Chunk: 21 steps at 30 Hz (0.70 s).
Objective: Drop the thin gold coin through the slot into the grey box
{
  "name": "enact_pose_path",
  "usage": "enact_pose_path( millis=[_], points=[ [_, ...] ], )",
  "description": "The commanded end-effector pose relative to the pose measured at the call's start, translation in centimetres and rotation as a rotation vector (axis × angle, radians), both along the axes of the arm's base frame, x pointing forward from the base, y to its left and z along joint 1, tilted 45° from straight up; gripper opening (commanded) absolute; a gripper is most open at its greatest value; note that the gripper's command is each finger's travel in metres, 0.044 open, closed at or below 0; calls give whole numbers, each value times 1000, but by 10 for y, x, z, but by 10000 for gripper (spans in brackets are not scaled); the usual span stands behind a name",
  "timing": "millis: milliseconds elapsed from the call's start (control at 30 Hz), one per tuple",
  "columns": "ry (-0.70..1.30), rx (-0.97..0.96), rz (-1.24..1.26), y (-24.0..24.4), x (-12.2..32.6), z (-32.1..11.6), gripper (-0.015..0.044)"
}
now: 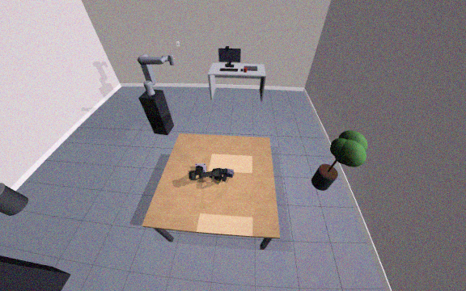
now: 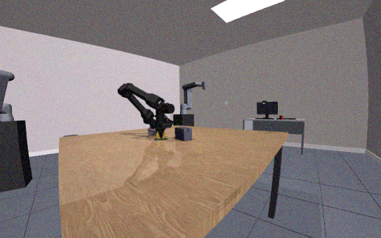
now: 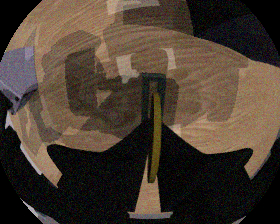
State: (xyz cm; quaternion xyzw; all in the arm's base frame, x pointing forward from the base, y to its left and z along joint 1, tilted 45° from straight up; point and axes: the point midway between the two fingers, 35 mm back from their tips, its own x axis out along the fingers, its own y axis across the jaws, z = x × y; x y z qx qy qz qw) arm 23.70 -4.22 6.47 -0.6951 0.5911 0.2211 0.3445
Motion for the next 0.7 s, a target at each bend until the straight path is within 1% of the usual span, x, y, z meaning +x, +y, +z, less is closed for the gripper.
enact_pose_path(
  millis=[0, 667],
  points=[
    [1, -4, 3, 1, 0, 1, 0],
    [5, 8, 4, 37, -6, 33, 0]
  ],
)
